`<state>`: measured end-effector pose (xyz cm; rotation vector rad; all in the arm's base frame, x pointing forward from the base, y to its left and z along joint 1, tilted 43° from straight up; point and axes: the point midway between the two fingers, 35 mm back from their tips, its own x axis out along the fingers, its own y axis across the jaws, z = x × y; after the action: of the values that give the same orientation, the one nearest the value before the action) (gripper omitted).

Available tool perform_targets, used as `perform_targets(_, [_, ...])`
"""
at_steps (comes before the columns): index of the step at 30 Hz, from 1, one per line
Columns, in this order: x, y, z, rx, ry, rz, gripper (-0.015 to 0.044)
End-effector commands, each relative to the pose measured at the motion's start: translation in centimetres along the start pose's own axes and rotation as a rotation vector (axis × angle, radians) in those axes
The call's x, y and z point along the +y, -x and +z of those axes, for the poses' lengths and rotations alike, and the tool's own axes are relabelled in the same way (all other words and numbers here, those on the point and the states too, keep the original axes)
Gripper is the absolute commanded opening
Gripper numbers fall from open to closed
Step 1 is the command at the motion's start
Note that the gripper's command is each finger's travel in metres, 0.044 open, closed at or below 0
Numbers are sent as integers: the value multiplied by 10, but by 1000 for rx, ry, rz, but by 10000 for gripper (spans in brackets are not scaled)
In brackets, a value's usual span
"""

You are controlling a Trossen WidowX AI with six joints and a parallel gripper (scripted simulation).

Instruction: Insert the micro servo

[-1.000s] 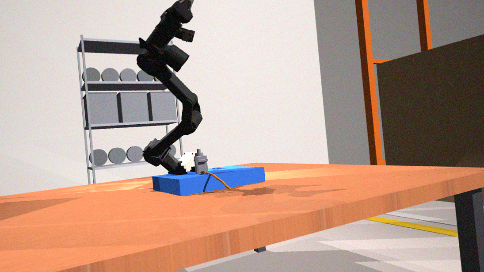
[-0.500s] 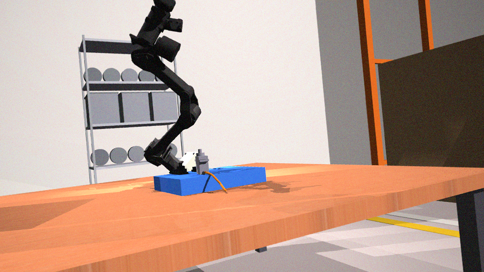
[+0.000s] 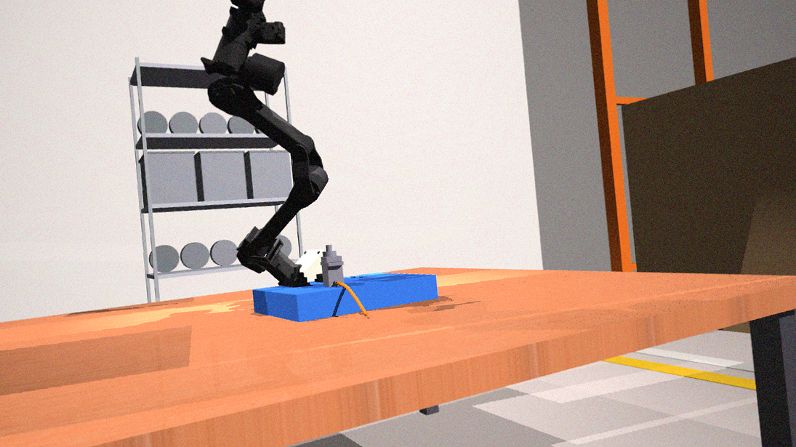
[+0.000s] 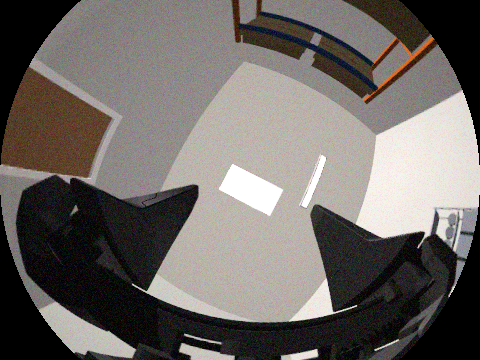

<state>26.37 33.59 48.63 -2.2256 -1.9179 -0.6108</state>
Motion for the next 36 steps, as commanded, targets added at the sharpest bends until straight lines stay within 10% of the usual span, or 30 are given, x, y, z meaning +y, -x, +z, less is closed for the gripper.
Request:
perform_targets(1, [-10, 1, -17, 44, 25, -1, 440])
perform_targets(36, [-93, 13, -117, 340, 236, -79, 440])
